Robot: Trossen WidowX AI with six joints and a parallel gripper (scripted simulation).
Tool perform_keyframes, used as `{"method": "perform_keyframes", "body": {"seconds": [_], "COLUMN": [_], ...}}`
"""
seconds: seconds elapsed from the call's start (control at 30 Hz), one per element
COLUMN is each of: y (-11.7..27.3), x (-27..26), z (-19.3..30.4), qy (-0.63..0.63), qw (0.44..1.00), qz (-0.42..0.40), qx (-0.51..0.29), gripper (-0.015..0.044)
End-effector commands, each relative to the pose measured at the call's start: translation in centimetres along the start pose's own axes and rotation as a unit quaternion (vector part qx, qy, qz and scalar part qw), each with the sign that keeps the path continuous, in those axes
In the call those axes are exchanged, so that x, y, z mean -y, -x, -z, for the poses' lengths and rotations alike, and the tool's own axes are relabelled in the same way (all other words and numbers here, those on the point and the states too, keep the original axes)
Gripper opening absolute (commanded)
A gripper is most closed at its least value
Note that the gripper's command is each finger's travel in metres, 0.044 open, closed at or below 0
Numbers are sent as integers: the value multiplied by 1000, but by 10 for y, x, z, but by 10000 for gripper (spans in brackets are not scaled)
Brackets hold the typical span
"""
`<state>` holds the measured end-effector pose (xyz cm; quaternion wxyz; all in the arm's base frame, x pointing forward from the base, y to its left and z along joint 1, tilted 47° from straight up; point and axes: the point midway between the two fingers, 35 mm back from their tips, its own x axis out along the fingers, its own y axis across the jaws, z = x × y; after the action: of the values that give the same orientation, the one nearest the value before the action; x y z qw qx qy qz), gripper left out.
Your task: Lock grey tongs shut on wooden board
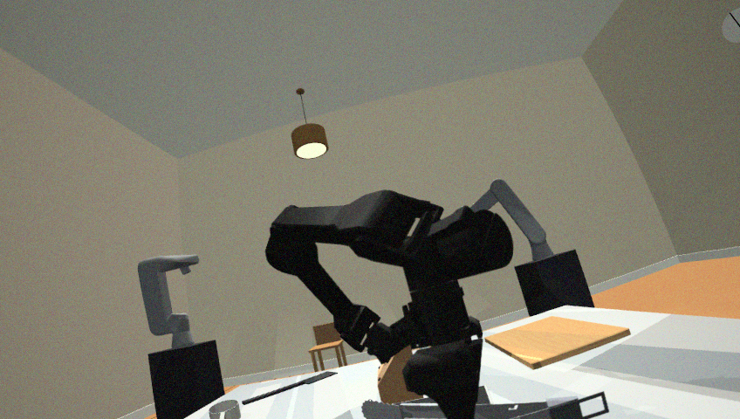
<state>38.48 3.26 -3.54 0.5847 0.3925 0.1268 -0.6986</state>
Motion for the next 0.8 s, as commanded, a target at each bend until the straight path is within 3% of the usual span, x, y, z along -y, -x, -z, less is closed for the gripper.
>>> {"method": "perform_keyframes", "body": {"seconds": [0.0,0.77], "y": [-10,-48], "x": [1,3], "z": [-1,-4], "qy": [3,3], "qw": [1000,1000], "qz": [0,-1], "qx": [4,6], "gripper": [440,440]}}
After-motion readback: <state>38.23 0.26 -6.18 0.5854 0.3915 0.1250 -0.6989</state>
